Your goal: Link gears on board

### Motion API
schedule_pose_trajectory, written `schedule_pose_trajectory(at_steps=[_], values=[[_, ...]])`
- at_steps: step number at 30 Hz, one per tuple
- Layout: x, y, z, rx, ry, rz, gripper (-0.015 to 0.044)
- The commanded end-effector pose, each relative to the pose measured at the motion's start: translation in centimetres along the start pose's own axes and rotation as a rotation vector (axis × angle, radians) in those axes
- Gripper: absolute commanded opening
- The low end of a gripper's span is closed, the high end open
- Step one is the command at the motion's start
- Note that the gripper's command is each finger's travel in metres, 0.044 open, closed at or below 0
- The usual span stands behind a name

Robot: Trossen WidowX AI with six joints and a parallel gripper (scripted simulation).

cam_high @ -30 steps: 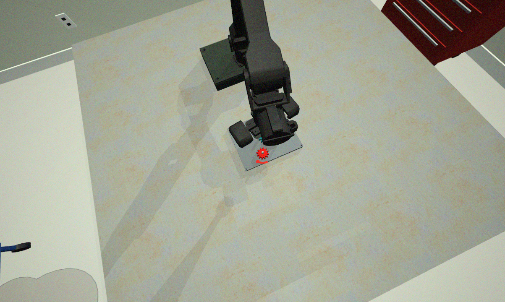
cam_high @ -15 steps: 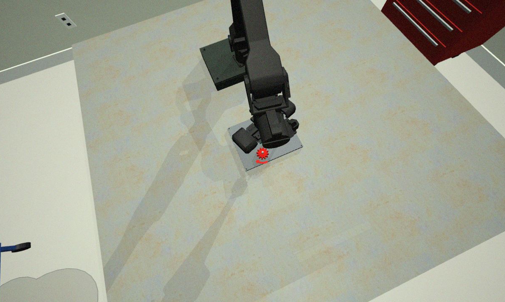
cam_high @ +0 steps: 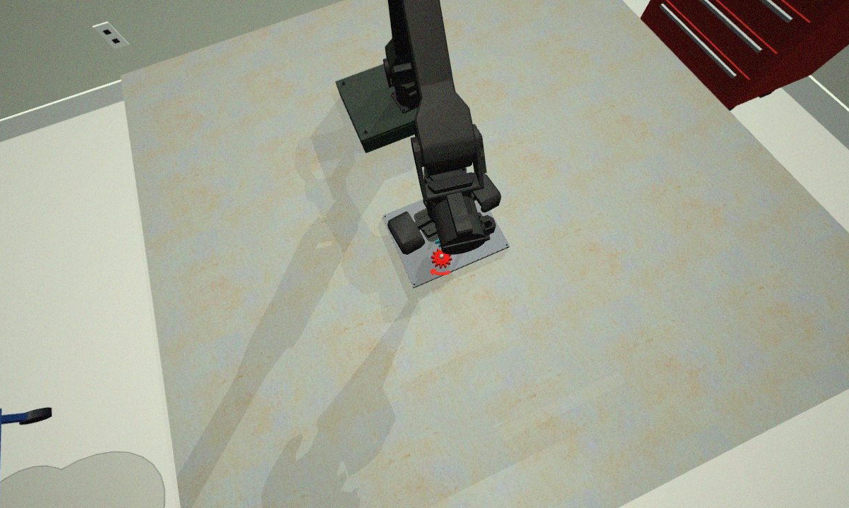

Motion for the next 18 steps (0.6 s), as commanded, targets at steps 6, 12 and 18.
schedule_pose_trajectory(at_steps=[6,12,18], values=[[1.01,-0.04,-0.06,0.186,0.008,0.003,0.0],[0.95,-0.03,0.0,0.12,0.008,0.003,0.0],[0.97,0.04,0.0,-0.035,0.007,0.004,0.0]])
Point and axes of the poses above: the point midway between the two fingers, 35 mm back from their tips, its own x axis out along the fingers, its own y axis across the jaws, z = x × y, the point moved 8 cm from there along -x, back along the fingers, and after that the axes turned 15 degrees about -x, right-handed, at the moved point
